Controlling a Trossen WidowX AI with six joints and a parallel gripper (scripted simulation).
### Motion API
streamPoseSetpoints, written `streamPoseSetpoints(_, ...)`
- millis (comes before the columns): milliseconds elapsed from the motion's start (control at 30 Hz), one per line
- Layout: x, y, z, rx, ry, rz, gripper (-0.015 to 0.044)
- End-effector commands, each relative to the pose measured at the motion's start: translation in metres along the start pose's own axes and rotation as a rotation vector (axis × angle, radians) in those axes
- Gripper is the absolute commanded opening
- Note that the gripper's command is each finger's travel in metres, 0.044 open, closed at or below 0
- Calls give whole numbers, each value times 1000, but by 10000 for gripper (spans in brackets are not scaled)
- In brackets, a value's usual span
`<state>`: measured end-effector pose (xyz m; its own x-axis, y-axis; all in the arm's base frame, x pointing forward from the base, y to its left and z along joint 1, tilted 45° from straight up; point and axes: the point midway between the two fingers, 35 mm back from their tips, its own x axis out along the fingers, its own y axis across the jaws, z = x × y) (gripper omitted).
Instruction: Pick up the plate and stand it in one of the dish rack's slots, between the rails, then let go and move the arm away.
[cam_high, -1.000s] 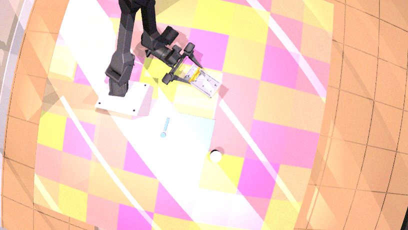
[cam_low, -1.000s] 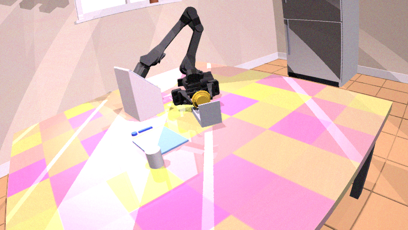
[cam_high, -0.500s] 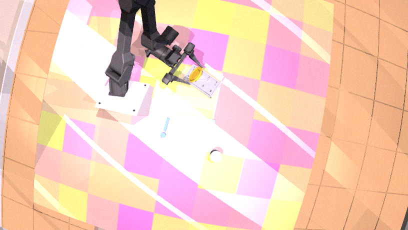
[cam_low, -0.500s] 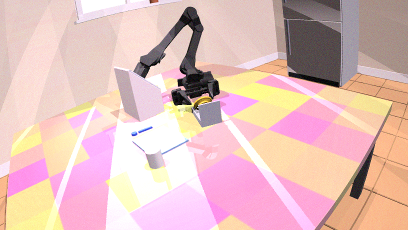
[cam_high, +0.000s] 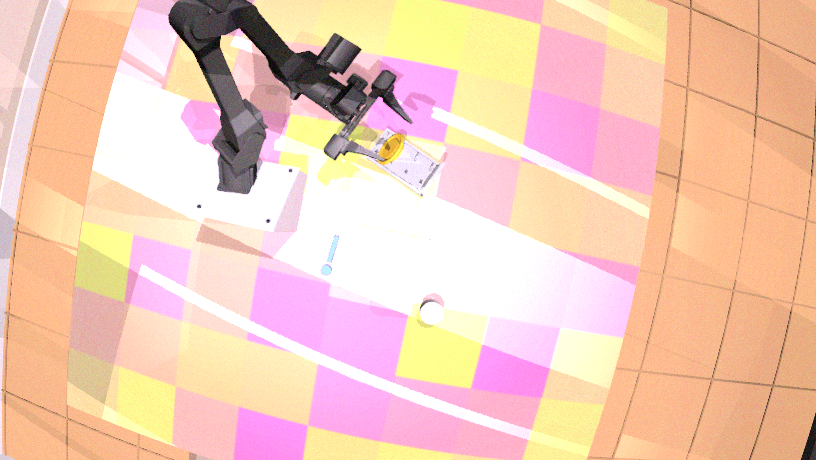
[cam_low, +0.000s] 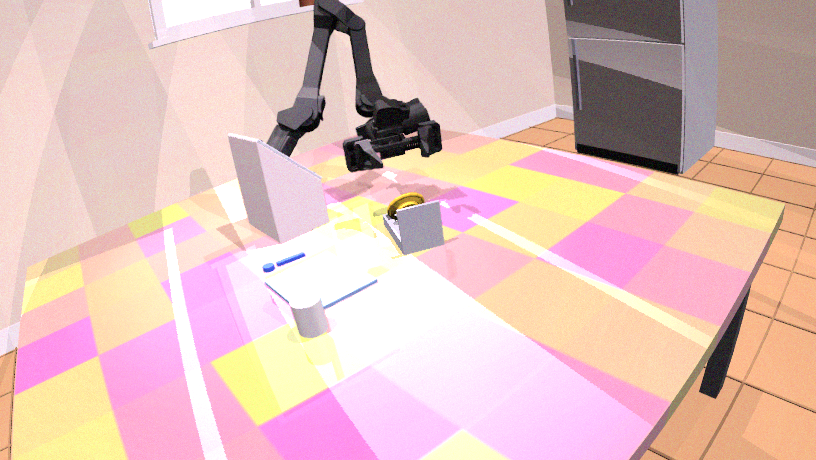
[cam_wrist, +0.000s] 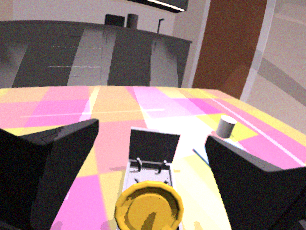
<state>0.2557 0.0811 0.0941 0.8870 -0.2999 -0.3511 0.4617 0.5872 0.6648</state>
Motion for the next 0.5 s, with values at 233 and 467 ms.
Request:
streamPoseSetpoints(233, -4, 2, 37, -24, -6, 7, 400)
streamPoseSetpoints(467, 13, -8, 38, -208, 44, -95, 400)
